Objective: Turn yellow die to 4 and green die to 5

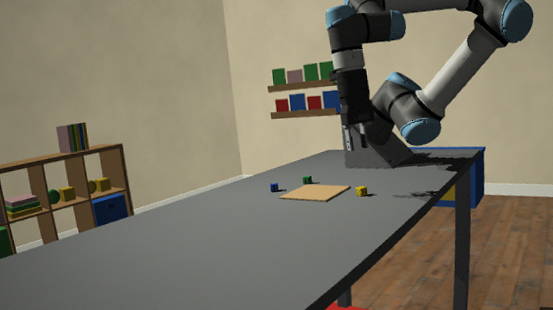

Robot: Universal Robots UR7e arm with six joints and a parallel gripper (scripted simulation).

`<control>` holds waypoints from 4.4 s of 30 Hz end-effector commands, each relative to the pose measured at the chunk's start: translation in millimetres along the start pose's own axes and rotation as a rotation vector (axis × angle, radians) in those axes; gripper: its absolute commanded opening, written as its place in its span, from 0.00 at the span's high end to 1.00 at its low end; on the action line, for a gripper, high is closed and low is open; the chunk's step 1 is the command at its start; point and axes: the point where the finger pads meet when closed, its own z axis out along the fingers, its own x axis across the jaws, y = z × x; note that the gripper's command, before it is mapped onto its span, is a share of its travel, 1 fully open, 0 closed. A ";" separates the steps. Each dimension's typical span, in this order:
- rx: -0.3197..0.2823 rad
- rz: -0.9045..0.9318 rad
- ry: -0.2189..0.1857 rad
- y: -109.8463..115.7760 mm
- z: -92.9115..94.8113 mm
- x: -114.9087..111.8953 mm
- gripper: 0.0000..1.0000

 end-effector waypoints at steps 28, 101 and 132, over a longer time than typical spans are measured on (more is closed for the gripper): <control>0.041 0.000 -0.044 12.0 -7.2 0.9 0.00; 0.063 -1.556 -0.001 9.4 10.9 -30.0 0.00; 0.064 -2.493 0.032 13.8 23.2 -22.0 0.00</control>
